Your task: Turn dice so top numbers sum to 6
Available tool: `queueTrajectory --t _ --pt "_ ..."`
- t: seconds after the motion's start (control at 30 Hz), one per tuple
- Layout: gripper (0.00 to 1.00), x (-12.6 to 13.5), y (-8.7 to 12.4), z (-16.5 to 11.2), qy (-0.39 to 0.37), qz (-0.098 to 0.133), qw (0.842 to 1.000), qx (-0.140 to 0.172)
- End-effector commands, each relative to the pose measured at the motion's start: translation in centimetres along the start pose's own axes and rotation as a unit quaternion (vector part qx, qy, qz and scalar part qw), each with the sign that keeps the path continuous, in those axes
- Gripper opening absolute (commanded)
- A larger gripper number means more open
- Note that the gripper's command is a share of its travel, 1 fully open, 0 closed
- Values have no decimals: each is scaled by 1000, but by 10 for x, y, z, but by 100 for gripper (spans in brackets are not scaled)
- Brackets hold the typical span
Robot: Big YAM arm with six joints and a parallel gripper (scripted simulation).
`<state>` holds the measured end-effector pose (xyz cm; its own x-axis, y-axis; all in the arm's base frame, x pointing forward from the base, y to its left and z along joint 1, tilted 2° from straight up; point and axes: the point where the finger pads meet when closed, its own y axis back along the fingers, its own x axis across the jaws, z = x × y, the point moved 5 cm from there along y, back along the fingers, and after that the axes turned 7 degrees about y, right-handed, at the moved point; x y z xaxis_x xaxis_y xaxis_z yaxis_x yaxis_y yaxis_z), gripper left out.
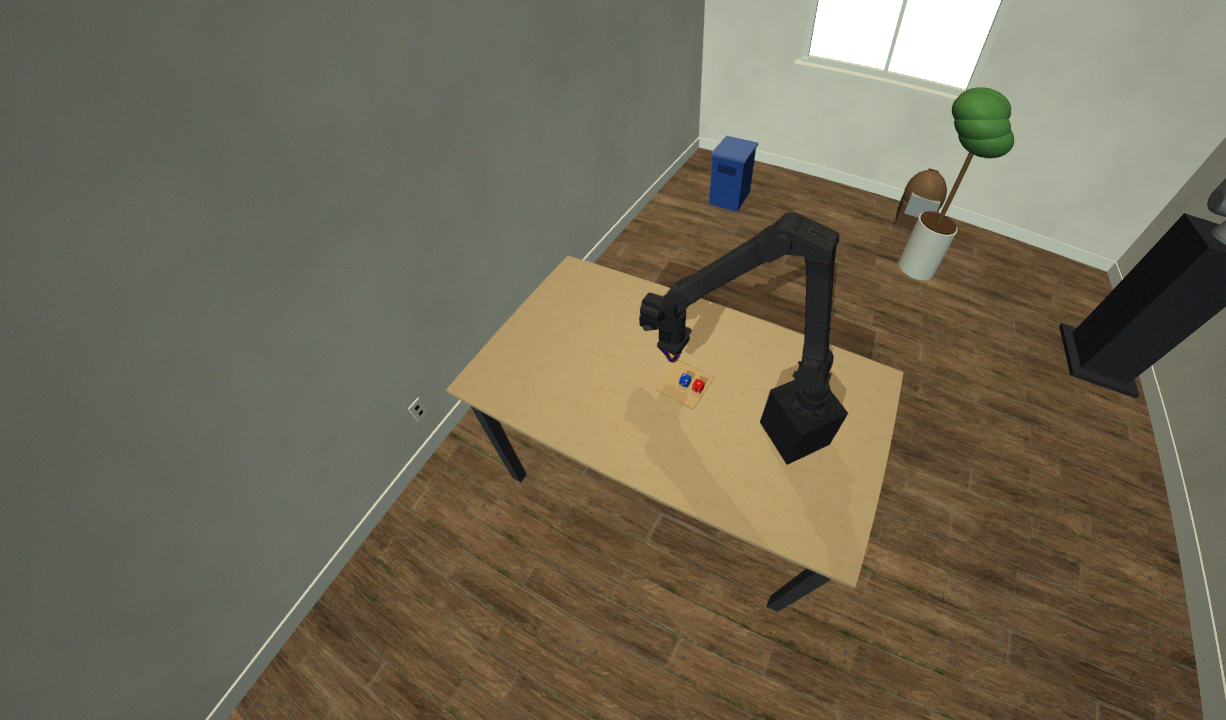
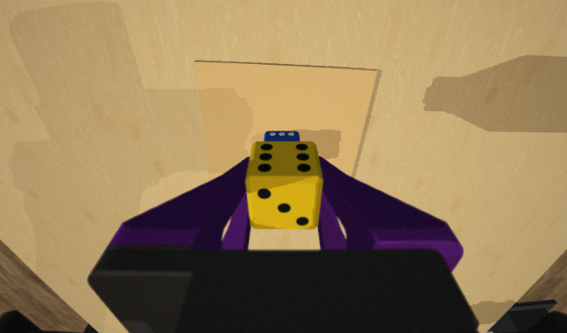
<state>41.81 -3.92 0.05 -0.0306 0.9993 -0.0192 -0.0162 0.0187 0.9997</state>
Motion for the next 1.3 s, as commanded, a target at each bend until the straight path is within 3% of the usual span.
queueTrajectory --t 0.0,0.27,0.3,0.5,0.7,0.87,1.0,1.27 --pt "26 4 -5 6 7 0 1000 -9" --pt "26 -1 -28 4 1 -1 1000 -8" --pt "26 -3 -26 20 1 -2 1000 -23" --pt "26 -2 -59 11 2 -1 1000 -14" --pt "26 -4 -80 17 1 -2 1000 -20" --pt "26 -5 -68 29 1 -5 999 -43" --pt "26 -3 -89 13 1 -2 1000 -17" --pt "26 -3 -83 16 1 -3 1000 -24"
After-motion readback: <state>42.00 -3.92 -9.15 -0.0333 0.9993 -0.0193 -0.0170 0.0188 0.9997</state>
